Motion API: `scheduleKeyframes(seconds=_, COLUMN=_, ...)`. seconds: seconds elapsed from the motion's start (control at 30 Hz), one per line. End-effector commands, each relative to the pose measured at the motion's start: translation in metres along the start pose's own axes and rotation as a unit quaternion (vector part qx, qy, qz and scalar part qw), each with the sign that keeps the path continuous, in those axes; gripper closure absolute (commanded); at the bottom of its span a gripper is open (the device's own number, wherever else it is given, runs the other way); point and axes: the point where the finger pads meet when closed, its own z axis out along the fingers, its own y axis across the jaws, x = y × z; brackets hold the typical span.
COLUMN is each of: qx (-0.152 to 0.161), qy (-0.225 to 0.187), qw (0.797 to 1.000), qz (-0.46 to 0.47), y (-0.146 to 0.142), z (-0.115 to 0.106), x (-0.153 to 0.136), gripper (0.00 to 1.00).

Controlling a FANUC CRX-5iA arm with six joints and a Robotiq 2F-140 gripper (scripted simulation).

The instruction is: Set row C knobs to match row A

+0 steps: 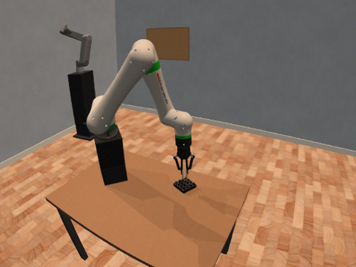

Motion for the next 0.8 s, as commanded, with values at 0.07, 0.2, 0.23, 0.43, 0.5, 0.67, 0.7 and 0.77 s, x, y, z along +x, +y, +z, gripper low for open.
scheduleKeyframes(seconds=0.07, qx=-0.016, qy=-0.018, qw=0.995, qz=-0.097, y=-0.0002, z=-0.0015, x=0.0001, gripper=0.88)
scheduleKeyframes(seconds=0.2, qx=-0.015, qy=-0.018, qw=0.989, qz=-0.146, y=-0.0002, z=-0.0021, x=0.0000, gripper=0.88)
scheduleKeyframes(seconds=0.23, qx=-0.015, qy=-0.019, qw=0.988, qz=-0.153, y=-0.0002, z=-0.0022, x=0.0000, gripper=0.88)
scheduleKeyframes(seconds=0.43, qx=-0.015, qy=-0.019, qw=0.986, qz=-0.163, y=-0.0002, z=-0.0023, x=0.0000, gripper=0.88)
scheduleKeyframes(seconds=0.5, qx=-0.015, qy=-0.019, qw=0.986, qz=-0.163, y=-0.0002, z=-0.0023, x=0.0000, gripper=0.88)
scheduleKeyframes(seconds=0.67, qx=-0.015, qy=-0.019, qw=0.986, qz=-0.163, y=-0.0002, z=-0.0023, x=0.0000, gripper=0.88)
scheduleKeyframes(seconds=0.7, qx=-0.015, qy=-0.019, qw=0.986, qz=-0.163, y=-0.0002, z=-0.0023, x=0.0000, gripper=0.88)
scheduleKeyframes(seconds=0.77, qx=-0.015, qy=-0.019, qw=0.986, qz=-0.163, y=-0.0002, z=-0.0023, x=0.0000, gripper=0.88)
